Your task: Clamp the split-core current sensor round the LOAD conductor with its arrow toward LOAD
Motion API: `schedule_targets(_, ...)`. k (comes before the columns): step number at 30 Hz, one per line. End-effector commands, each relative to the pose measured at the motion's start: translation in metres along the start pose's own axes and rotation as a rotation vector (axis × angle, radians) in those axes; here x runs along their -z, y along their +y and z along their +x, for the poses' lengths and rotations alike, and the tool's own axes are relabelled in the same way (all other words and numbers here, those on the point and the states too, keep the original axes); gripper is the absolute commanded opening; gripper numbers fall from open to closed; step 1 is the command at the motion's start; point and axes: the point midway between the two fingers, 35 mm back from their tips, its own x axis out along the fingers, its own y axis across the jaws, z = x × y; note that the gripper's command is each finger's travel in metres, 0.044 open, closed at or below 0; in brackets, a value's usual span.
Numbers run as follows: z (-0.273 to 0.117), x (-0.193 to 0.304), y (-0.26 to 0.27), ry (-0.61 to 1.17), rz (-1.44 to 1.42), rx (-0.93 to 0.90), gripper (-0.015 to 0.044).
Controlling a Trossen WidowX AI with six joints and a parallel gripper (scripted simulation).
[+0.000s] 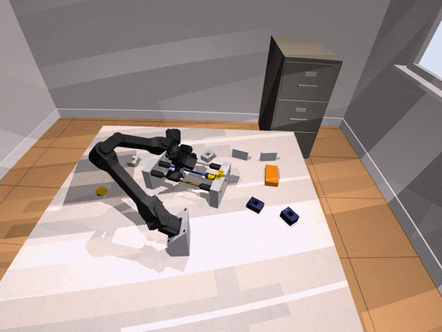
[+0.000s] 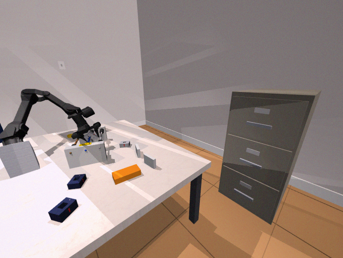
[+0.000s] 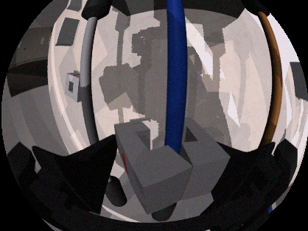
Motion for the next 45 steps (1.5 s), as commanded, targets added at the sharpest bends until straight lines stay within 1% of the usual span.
schedule_targets(1,-0.0009,-0.0002,0.0015,0.001,-0.001,-0.005,0.0000)
schedule_targets(13,-0.0009,-0.0002,0.0015,0.001,-0.001,-0.005,0.0000)
schedule_targets(17,0.0001,-0.0009,0.0008,-0.006,-0.002,0.026,0.0000)
schedule_targets(25,-0.0018,-0.0032,0.0034,-0.022,-0.009,0.149,0.0000)
schedule_targets(26,0.0020,-0.0046,-0.0023,-0.025,0.000,0.112,0.0000)
schedule_targets(36,0.0021,-0.0047,-0.0024,-0.026,0.000,0.117,0.0000)
schedule_targets(40,0.0031,-0.0054,-0.0030,-0.031,-0.003,0.171,0.0000)
schedule_targets(45,0.0035,-0.0052,-0.0049,-0.033,-0.007,0.291,0.0000)
